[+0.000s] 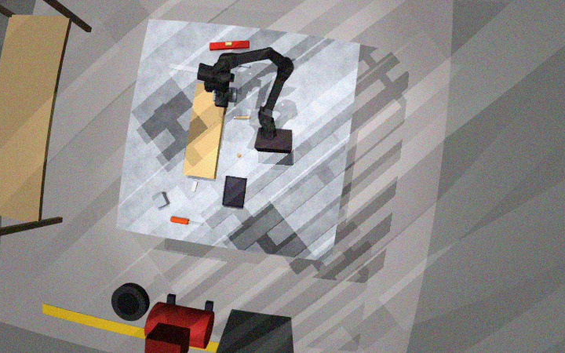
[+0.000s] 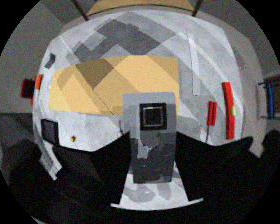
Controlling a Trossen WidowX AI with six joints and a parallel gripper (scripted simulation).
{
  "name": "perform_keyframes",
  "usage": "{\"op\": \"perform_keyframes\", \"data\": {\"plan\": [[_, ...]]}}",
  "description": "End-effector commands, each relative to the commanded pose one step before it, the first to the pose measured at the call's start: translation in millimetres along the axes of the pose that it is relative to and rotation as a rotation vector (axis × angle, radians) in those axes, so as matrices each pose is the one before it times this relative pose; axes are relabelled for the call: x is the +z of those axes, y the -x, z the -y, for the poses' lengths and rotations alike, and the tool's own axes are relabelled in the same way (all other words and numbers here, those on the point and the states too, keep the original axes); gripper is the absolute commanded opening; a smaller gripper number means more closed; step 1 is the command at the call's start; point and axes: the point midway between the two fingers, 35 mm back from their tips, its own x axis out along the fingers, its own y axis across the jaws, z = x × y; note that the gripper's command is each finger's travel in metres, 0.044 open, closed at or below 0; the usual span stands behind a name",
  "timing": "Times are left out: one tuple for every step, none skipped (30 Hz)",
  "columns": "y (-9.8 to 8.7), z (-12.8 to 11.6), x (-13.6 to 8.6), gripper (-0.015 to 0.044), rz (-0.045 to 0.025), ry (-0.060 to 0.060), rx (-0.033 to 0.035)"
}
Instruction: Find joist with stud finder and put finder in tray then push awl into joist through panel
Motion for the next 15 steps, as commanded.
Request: {"op": "perform_keyframes", "data": {"plan": [[-2.07, 8.10, 22.28, 0.0000, 0.00558, -0.0212, -0.01045], [-0.91, 1.41, 4.80, 0.0000, 0.00021, -0.0049, -0.00147], [-1.00, 1.37, 4.80, 0.0000, 0.00021, -0.0049, -0.00149], [-1.09, 1.32, 4.79, 0.0000, 0.00021, -0.0049, -0.00152], [-1.17, 1.28, 4.79, 0.0000, 0.00021, -0.0049, -0.00155], [-1.26, 1.24, 4.78, 0.0000, 0.00021, -0.0049, -0.00158], [-1.35, 1.20, 4.78, 0.0000, 0.00021, -0.0049, -0.00161], [-1.43, 1.15, 4.77, 0.0000, 0.00021, -0.0049, -0.00163], [-1.52, 1.11, 4.75, 0.0000, 0.00021, -0.0049, -0.00166], [-1.61, 1.07, 4.74, 0.0000, 0.00021, -0.0049, -0.00169], [-1.69, 1.02, 4.73, 0.0000, 0.00021, -0.0049, -0.00172], [-1.78, 0.98, 4.71, 0.0000, 0.00020, -0.0049, -0.00175], [-1.86, 0.94, 4.69, 0.0000, 0.00020, -0.0049, -0.00177], [-1.95, 0.90, 4.67, 0.0000, 0.00020, -0.0049, -0.00180], [-2.03, 0.85, 4.64, 0.0000, 0.00020, -0.0049, -0.00183]]}}
